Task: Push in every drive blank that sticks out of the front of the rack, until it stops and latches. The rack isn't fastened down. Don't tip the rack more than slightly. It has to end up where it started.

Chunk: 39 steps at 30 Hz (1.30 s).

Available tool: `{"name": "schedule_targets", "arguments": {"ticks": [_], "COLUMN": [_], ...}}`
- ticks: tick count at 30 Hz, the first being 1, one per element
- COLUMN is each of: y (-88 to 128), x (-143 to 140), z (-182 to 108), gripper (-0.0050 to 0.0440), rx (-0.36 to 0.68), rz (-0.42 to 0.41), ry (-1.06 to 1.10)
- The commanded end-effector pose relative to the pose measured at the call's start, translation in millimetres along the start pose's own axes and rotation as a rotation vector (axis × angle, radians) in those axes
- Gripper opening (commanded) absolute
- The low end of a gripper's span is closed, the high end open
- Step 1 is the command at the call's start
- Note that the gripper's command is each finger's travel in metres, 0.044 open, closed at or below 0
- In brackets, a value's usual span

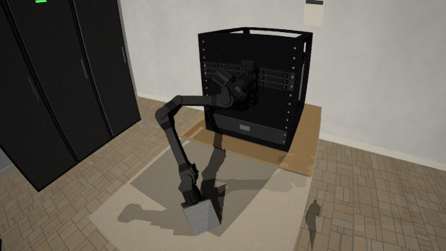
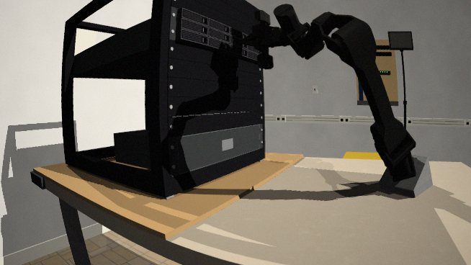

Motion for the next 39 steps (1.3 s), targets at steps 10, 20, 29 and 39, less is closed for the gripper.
{"name": "schedule_targets", "arguments": {"ticks": [10,20,29,39], "y": [-4,-6,-6,23], "x": [-4,-4,-4,-4], "z": [4,4,4,4], "gripper": [-0.0050,-0.0050,-0.0050,-0.0050], "rx": [-0.009,-0.009,-0.009,-0.009], "rz": [-0.010,-0.010,-0.010,-0.010], "ry": [0.017,0.017,0.017,0.017]}}
Point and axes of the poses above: the point midway between the two fingers, 35 mm back from their tips, its own y axis back along the fingers, its own x axis across the jaws, z = x × y, the point moved 10 cm from there along y, back along the fingers, and after that the axes turned 12 degrees about -y, right-handed, at the moved point
